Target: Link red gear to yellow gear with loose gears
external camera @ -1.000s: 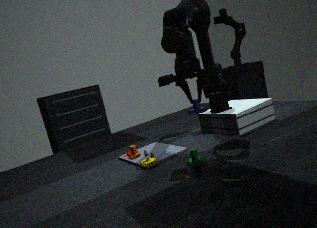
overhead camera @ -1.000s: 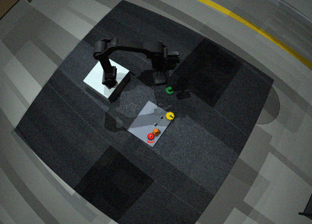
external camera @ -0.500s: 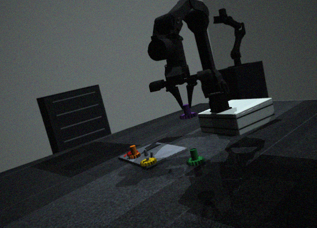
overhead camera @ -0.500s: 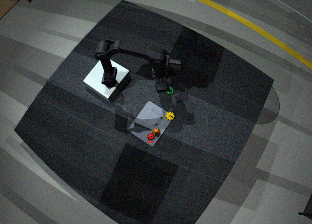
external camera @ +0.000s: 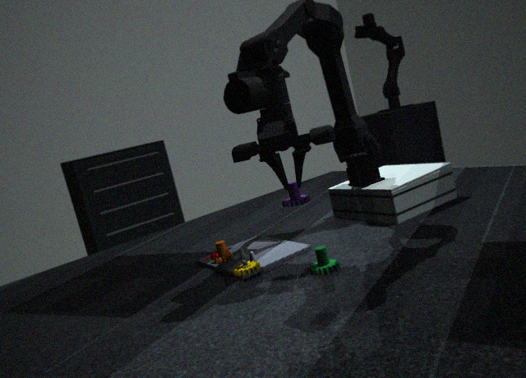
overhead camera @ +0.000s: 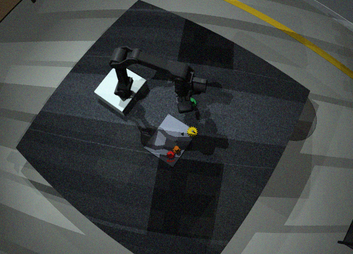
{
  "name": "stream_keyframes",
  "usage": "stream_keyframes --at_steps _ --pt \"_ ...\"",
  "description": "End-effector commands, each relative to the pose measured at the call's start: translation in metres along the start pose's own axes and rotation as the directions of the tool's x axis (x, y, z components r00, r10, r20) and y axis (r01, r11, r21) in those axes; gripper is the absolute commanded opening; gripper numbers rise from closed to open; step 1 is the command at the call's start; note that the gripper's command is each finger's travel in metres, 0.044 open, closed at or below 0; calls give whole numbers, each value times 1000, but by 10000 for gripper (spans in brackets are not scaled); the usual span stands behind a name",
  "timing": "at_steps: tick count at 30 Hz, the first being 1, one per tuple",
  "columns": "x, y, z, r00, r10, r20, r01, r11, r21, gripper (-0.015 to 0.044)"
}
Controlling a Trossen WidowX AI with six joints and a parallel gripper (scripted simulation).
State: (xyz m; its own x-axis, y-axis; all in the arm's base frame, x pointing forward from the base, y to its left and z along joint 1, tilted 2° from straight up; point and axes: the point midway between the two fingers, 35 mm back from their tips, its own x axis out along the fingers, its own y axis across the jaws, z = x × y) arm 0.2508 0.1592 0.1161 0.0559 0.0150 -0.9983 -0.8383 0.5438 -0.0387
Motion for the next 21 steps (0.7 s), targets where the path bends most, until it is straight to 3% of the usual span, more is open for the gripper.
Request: stream_keyframes --at_steps 1,21 --pt "4 -11 0 1000 3 3 -3 1000 -7 0" --pt "20 -57 -11 1000 -3 1 3 1000 -21 0"
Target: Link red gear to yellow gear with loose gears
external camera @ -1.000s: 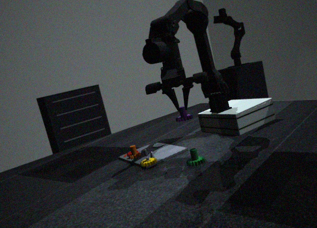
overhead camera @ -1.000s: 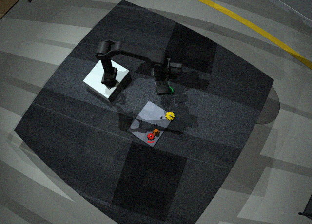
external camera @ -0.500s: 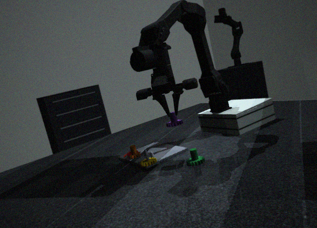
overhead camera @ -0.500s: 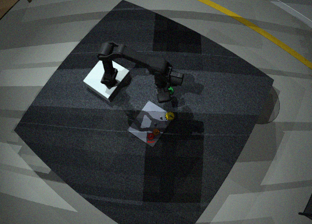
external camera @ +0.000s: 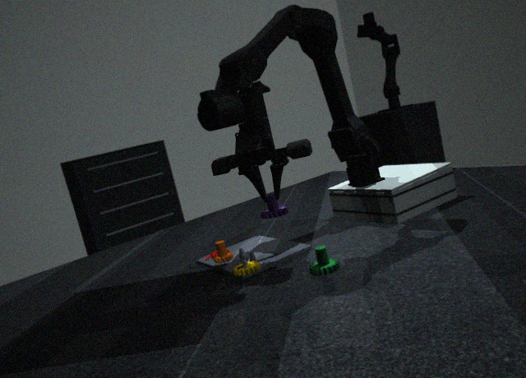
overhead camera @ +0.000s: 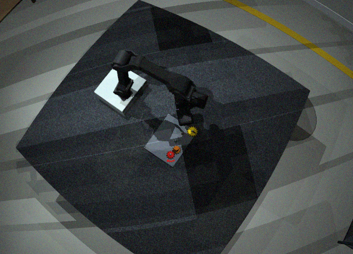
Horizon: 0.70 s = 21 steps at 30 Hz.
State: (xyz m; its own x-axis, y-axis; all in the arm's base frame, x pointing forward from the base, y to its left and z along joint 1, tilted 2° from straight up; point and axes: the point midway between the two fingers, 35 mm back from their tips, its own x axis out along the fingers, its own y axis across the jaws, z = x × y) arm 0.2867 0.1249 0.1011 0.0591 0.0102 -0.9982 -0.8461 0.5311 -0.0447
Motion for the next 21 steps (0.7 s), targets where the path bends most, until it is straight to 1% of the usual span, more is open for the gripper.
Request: stream_keyframes --at_steps 1,21 --pt "4 -11 -2 1000 2 4 -2 1000 -7 0" --pt "21 -56 -24 1000 -4 1 4 1000 -21 0"
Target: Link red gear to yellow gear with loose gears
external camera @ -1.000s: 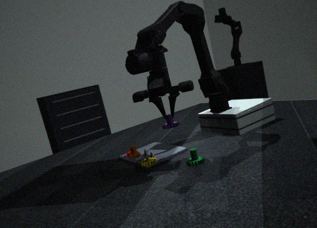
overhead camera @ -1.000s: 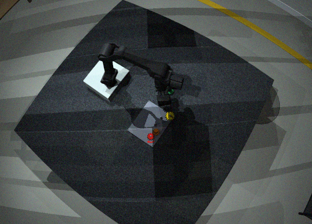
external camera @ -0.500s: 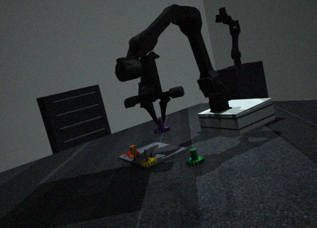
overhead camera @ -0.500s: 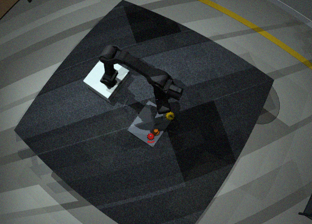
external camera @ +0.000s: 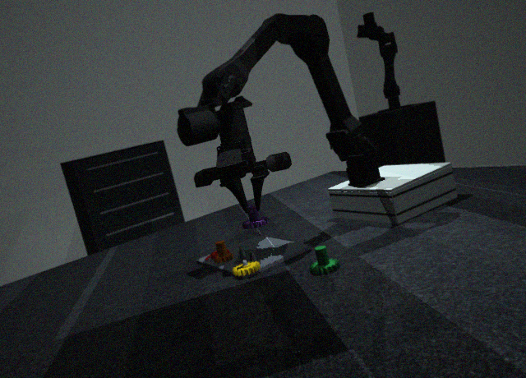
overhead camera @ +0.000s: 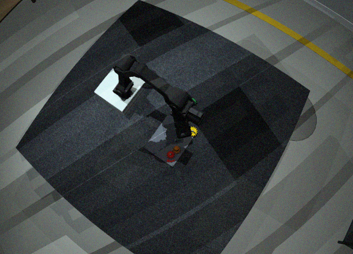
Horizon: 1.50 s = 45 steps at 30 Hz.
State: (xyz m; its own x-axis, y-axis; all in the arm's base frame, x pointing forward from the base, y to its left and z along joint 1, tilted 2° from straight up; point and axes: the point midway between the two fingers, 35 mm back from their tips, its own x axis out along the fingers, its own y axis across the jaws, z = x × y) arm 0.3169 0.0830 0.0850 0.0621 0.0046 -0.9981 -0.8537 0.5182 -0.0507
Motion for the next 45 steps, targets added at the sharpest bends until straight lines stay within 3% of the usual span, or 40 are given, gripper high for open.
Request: stream_keyframes --at_steps 1,22,45 --pt "5 -11 -5 1000 1 4 -1 1000 -7 0" --pt "22 -52 -35 1000 -4 0 4 1000 -21 0" --pt "20 -53 -37 1000 -5 0 5 1000 -22 0"
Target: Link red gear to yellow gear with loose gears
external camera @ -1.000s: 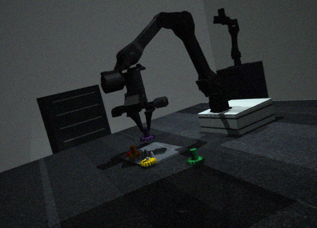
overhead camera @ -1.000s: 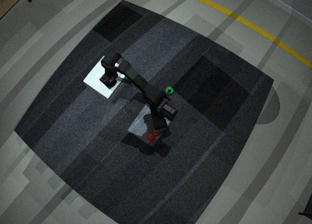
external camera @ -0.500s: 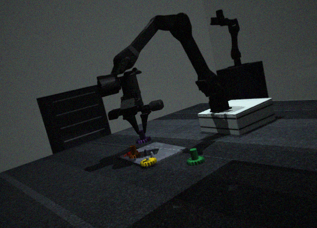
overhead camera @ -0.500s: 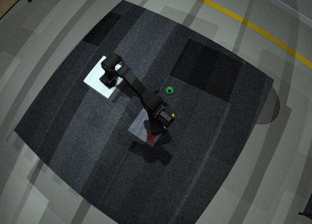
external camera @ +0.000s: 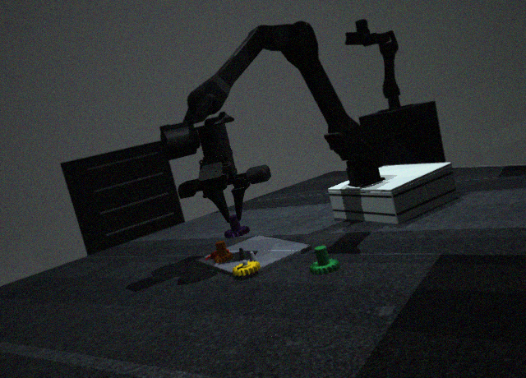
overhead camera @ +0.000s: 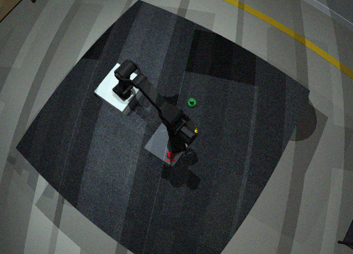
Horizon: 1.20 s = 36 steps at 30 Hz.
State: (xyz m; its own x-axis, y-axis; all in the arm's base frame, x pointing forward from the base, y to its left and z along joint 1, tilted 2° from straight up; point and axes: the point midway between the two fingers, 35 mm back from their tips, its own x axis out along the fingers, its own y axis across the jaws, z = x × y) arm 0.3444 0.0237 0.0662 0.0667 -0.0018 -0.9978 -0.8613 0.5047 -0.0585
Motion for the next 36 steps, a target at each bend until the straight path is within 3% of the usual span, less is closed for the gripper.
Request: stream_keyframes --at_steps 1,18,36 --pt "0 0 1 1000 2 3 -2 1000 -8 0" --pt "21 0 0 1000 3 3 -2 986 -169 0" --pt "49 1 0 1000 3 3 -3 991 133 0"
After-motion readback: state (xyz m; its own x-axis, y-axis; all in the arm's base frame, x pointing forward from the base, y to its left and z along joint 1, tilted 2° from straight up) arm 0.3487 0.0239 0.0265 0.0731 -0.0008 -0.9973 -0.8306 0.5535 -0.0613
